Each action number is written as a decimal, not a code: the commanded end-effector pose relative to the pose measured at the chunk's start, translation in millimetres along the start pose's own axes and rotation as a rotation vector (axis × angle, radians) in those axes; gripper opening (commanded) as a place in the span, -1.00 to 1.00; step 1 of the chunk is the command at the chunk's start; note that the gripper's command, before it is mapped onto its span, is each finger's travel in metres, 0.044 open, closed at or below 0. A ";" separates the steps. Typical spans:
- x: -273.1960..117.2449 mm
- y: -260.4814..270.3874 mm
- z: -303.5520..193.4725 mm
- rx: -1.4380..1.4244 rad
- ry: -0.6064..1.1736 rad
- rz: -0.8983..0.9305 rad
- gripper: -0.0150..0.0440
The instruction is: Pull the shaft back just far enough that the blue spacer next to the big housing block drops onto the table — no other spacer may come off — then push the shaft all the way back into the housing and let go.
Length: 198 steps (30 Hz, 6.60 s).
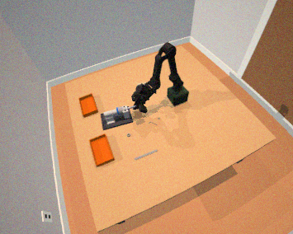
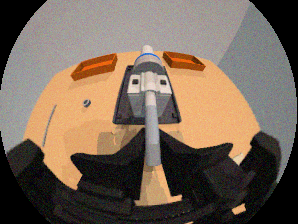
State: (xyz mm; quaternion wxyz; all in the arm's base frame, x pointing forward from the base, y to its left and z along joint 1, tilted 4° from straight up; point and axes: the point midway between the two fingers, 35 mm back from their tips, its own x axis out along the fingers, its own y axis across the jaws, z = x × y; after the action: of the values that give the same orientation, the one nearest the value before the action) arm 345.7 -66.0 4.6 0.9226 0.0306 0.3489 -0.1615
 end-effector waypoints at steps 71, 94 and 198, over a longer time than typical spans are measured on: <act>-4.9 0.1 -5.0 0.003 0.001 0.001 -0.49; -6.3 0.1 -6.5 0.003 0.001 0.001 -0.49; -12.7 0.2 -13.1 0.003 0.002 0.001 -0.49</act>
State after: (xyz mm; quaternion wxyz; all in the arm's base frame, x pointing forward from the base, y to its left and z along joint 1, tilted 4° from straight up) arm 329.1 -60.3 2.9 0.9223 0.0308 0.3499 -0.1612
